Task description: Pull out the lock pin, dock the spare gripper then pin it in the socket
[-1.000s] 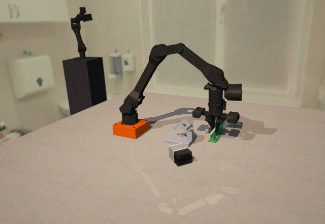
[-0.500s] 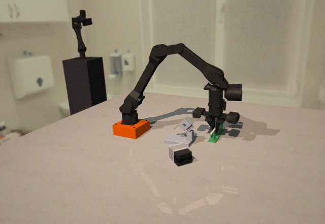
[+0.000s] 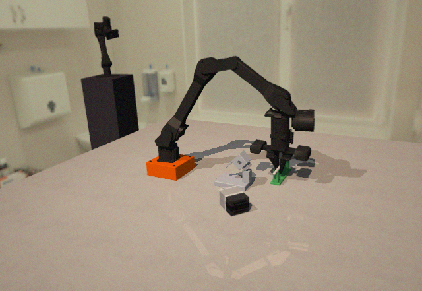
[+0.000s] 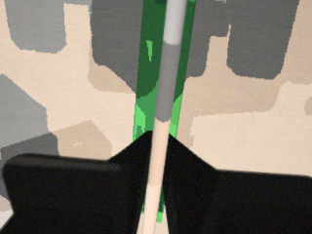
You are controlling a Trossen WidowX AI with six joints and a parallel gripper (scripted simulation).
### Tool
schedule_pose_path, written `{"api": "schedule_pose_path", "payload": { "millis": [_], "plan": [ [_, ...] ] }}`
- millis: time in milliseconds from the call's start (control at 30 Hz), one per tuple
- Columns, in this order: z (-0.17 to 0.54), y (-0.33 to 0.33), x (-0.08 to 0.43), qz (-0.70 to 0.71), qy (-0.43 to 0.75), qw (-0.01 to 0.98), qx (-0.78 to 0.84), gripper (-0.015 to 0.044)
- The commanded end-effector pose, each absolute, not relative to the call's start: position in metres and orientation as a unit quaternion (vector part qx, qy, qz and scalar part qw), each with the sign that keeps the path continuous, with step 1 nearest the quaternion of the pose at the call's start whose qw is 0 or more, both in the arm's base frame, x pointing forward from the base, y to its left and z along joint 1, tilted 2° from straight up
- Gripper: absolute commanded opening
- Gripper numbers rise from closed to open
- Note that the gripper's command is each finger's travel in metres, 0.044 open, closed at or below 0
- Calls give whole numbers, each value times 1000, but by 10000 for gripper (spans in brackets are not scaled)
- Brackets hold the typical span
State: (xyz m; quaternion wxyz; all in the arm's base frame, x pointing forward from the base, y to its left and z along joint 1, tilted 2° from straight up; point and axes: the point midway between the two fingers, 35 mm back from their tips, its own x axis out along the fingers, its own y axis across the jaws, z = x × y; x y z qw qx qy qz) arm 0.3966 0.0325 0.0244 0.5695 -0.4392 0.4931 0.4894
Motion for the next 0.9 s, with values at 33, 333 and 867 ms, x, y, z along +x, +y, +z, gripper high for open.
{"api": "schedule_pose_path", "payload": {
  "millis": [33, 333, 867],
  "plan": [
    [21, 33, 396, 491, 494, 568, -438, 0],
    [21, 33, 396, 491, 494, 568, -438, 0],
    [24, 33, 397, 490, 493, 569, -439, 105]
  ]
}}
